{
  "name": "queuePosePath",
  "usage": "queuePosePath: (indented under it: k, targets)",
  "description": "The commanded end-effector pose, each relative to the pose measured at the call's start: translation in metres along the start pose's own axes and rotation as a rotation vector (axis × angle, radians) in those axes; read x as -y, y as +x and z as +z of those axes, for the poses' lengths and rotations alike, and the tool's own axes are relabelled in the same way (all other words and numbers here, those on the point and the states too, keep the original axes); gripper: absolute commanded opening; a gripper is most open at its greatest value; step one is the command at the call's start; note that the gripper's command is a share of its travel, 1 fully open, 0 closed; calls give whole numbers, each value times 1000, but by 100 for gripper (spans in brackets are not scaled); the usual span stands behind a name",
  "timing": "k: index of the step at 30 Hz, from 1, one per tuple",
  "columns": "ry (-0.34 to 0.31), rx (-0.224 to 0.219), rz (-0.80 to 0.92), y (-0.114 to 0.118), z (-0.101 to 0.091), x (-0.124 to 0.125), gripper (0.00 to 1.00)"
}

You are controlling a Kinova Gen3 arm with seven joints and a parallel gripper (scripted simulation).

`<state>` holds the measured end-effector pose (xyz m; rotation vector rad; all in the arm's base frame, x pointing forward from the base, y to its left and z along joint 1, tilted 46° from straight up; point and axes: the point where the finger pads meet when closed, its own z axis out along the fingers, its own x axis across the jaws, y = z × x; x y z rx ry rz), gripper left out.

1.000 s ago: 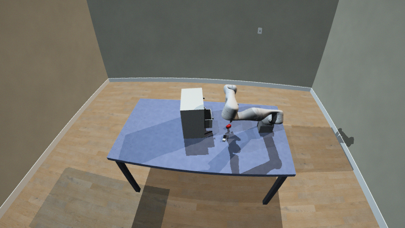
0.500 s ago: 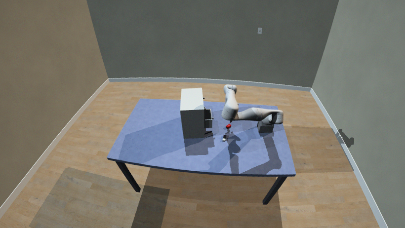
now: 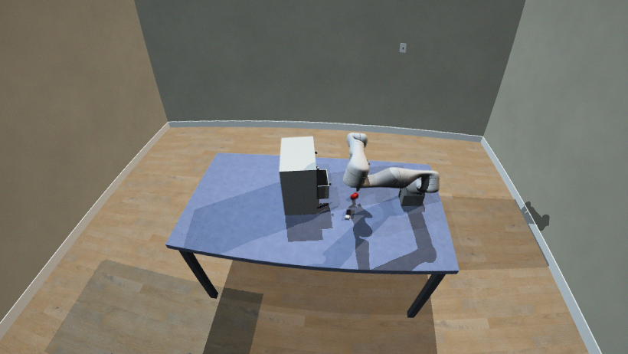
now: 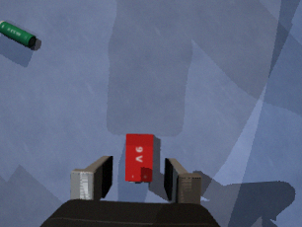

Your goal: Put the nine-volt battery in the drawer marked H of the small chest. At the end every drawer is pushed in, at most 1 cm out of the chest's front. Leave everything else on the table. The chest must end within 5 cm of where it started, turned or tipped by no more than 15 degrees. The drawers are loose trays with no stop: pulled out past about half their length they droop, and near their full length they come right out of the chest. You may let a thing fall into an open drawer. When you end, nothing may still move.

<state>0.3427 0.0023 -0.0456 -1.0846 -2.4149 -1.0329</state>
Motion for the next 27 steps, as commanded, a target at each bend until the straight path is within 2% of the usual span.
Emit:
queuePosePath:
  k: [1,16,27]
  targets:
    - [8,0,-5,0,6,3,81]
    - [8,0,-9,0,41,3,81]
    - [8,0,-8,0,46,3,81]
